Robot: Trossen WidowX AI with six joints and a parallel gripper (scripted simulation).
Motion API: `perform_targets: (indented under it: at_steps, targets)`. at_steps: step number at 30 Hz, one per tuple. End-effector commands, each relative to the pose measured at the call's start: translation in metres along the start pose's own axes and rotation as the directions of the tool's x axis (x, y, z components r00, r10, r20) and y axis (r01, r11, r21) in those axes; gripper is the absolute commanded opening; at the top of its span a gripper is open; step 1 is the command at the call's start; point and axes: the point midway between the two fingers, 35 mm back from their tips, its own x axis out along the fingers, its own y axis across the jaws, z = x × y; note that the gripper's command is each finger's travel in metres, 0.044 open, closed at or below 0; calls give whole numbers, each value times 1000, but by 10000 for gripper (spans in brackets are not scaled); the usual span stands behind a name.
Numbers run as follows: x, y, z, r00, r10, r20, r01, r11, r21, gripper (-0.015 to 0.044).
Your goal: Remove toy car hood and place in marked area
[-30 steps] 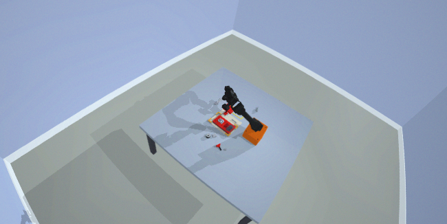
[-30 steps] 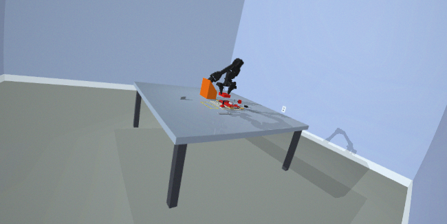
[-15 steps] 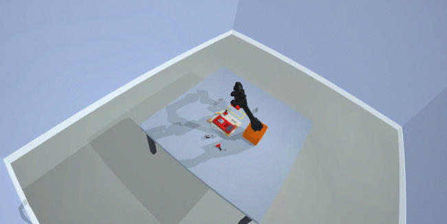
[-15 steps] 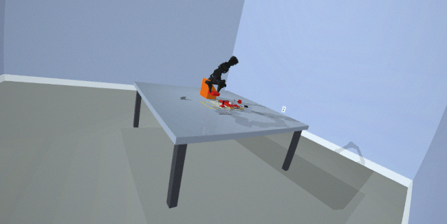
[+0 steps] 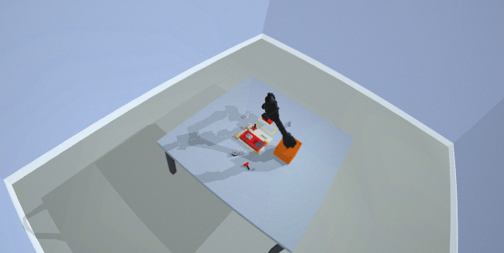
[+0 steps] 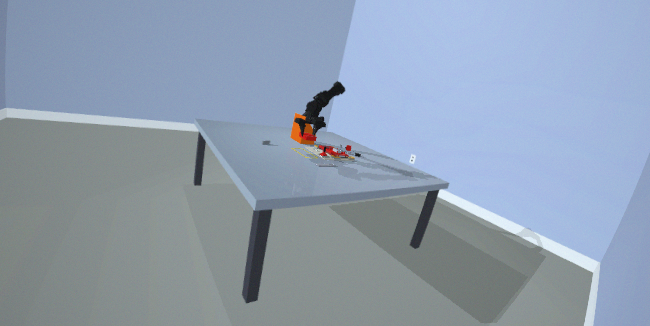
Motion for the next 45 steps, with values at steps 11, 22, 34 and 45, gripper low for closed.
perform_targets:
  at_steps: [11,22,34,45]
  targets:
    - [13,0,1,1000,2,1,-2,1000,3,0]
    - [24,0,1,1000,2,1,-2,1000,3,0]
    - [35,0,1,1000,3,2,-3,1000,3,0]
    - [46,0,1,1000,4,2,-4,1000,3,0]
